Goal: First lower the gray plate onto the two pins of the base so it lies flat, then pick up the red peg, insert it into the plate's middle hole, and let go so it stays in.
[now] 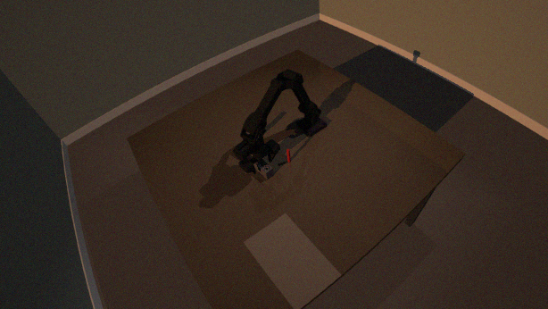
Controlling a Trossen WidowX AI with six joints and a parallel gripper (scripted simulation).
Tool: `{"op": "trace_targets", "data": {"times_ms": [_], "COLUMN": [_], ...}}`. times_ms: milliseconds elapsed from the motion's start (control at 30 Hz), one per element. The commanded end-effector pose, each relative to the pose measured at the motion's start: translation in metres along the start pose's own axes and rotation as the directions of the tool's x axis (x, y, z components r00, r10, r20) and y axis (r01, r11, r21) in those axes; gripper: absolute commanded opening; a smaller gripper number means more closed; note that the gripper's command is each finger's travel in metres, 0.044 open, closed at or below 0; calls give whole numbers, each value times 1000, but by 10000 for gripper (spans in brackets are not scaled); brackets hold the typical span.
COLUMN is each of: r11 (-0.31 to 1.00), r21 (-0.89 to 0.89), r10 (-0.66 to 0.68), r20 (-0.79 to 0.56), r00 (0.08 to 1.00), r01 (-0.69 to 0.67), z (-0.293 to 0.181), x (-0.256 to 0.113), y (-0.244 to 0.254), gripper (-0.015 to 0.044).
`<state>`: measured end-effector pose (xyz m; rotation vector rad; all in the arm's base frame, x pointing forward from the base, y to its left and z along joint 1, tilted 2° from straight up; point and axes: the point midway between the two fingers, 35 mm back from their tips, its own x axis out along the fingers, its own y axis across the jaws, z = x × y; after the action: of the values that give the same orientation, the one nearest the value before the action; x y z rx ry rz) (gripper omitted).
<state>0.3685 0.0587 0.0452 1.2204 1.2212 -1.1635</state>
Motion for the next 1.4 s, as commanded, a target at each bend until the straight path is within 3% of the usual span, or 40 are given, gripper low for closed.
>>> {"op": "trace_targets", "data": {"times_ms": [0, 367, 767, 1167, 1233, 1367], "r11": [1000, 1000, 1000, 1000, 1000, 1000], "r21": [7, 8, 8, 8, 8, 8], "r10": [-17, -17, -17, -17, -17, -16], "r20": [6, 6, 6, 6, 6, 6], "r00": [1000, 1000, 1000, 1000, 1000, 1000], "r01": [17, 17, 17, 17, 17, 16], "z": [1, 1, 1, 1, 1, 1], "x": [12, 25, 25, 25, 25, 15], "y": [-3, -4, -4, -4, -4, -3], "gripper": [440, 440, 125, 45, 0, 0]}}
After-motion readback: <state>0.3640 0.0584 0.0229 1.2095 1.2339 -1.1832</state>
